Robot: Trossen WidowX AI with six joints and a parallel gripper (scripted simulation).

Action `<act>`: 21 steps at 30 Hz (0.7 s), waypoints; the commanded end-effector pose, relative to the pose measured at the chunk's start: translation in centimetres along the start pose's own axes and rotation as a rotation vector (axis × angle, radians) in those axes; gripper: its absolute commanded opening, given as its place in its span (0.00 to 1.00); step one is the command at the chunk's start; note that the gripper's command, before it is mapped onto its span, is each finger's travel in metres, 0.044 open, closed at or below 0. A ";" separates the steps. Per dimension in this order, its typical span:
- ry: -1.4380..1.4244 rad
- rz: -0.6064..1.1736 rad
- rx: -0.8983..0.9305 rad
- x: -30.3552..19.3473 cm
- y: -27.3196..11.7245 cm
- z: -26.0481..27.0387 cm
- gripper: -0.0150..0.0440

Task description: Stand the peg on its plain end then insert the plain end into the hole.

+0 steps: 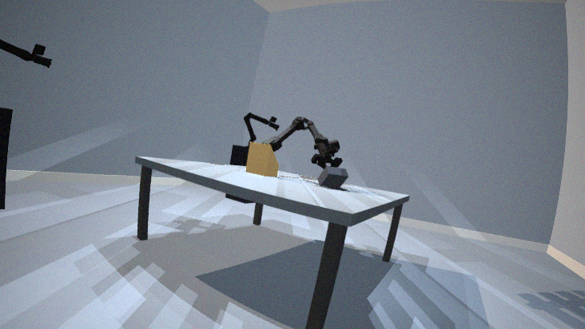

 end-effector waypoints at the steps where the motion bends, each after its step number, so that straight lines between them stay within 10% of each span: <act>1: 0.000 0.000 0.000 0.0 0.0 0.0 0.83; 5: 0.000 0.000 -0.001 0.0 -0.4 0.1 1.00; 21: 0.001 0.000 -0.005 0.2 -2.6 0.3 1.00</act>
Point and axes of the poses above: the point midway between the two fingers, 35 mm back from their tips, its own y axis out along the fingers, its own z axis across the jaws, x = y × z, the point moved 8 cm from there along -y, back along the fingers, and after that the axes turned 4 degrees about -y, right-handed, at the moved point
